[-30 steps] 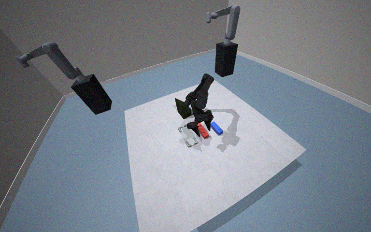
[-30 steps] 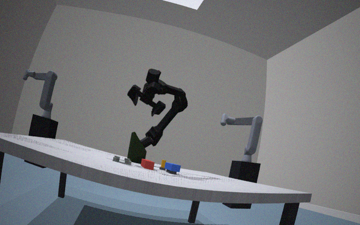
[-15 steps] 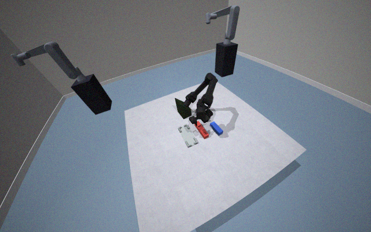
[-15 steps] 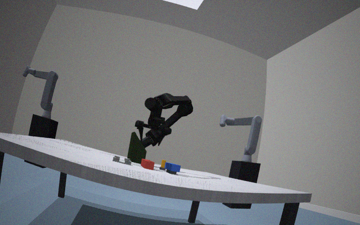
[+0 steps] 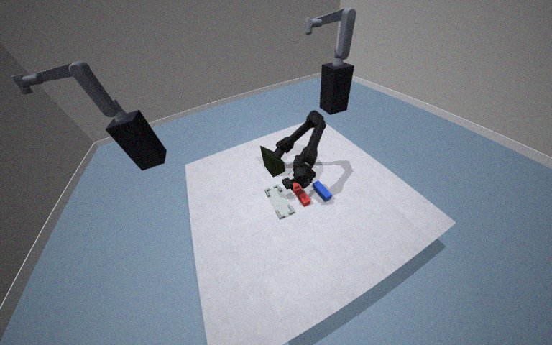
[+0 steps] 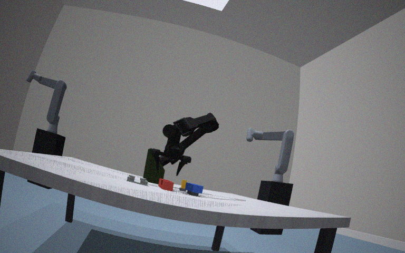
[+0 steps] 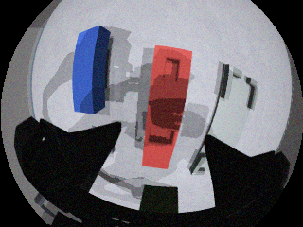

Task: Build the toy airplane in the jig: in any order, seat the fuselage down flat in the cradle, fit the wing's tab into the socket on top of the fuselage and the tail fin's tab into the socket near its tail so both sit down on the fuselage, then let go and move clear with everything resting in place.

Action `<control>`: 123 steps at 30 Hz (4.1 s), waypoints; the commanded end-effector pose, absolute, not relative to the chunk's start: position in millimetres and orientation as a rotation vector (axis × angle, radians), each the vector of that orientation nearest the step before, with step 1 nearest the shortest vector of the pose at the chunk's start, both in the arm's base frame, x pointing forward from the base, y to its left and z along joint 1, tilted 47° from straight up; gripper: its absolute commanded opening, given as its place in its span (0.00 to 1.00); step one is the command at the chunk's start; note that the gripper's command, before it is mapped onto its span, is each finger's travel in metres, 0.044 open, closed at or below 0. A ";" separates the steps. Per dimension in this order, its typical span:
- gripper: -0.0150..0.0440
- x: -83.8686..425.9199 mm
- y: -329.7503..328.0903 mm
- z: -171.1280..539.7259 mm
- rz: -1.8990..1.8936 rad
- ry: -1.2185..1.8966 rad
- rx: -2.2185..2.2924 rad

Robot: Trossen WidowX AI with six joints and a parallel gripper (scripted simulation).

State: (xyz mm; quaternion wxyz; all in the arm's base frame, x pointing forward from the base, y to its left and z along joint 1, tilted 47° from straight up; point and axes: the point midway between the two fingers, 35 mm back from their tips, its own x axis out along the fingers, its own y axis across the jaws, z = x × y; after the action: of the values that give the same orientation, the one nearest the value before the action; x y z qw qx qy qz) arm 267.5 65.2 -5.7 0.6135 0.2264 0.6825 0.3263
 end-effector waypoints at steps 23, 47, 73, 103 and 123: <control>1.00 262.4 97.1 -35.6 0.751 1.568 0.531; 0.60 258.0 112.8 -49.5 0.754 1.568 0.533; 0.25 272.2 78.7 -22.1 0.734 1.571 0.526; 0.25 276.9 18.7 38.6 0.749 1.570 0.529; 0.25 272.6 -2.4 -20.5 0.736 1.574 0.534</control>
State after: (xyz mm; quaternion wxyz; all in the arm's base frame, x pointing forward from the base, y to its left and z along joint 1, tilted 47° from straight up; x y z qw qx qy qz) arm 276.2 0.8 -10.7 0.6161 0.2330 0.6812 0.3196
